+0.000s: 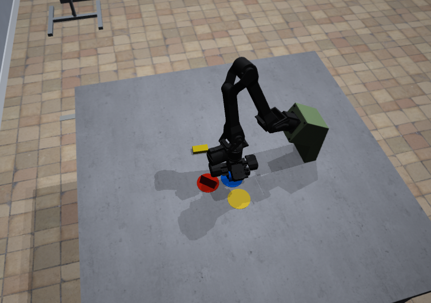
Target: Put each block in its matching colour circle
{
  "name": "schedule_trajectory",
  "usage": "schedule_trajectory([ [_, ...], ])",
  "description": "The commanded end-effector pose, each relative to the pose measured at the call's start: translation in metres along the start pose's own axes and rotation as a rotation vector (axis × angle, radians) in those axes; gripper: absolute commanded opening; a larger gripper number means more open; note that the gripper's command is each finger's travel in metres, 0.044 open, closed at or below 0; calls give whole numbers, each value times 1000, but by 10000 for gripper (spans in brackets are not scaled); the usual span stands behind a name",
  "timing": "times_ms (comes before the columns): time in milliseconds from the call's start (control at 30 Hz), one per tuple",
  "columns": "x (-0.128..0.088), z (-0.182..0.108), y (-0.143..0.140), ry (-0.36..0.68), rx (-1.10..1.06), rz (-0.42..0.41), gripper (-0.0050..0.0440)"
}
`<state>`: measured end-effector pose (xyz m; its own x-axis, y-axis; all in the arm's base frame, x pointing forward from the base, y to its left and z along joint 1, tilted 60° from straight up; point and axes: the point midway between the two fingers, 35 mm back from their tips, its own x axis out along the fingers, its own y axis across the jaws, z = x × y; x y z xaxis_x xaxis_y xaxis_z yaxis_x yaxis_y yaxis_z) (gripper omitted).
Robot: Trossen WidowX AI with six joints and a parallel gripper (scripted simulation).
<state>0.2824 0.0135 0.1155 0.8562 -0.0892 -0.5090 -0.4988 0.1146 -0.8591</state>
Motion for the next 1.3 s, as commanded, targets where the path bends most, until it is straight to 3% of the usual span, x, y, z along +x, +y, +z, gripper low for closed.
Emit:
schedule_trajectory([
  [0, -3, 1, -5, -4, 4, -17, 85],
  [200, -3, 1, -5, -4, 4, -17, 85],
  [367, -3, 1, -5, -4, 4, -17, 195],
  [867, -3, 1, -5, -4, 4, -17, 195],
  [1233, -45, 14, -13, -5, 16, -13, 195],
  [1267, -55, 18, -21, -18, 35, -48, 195],
])
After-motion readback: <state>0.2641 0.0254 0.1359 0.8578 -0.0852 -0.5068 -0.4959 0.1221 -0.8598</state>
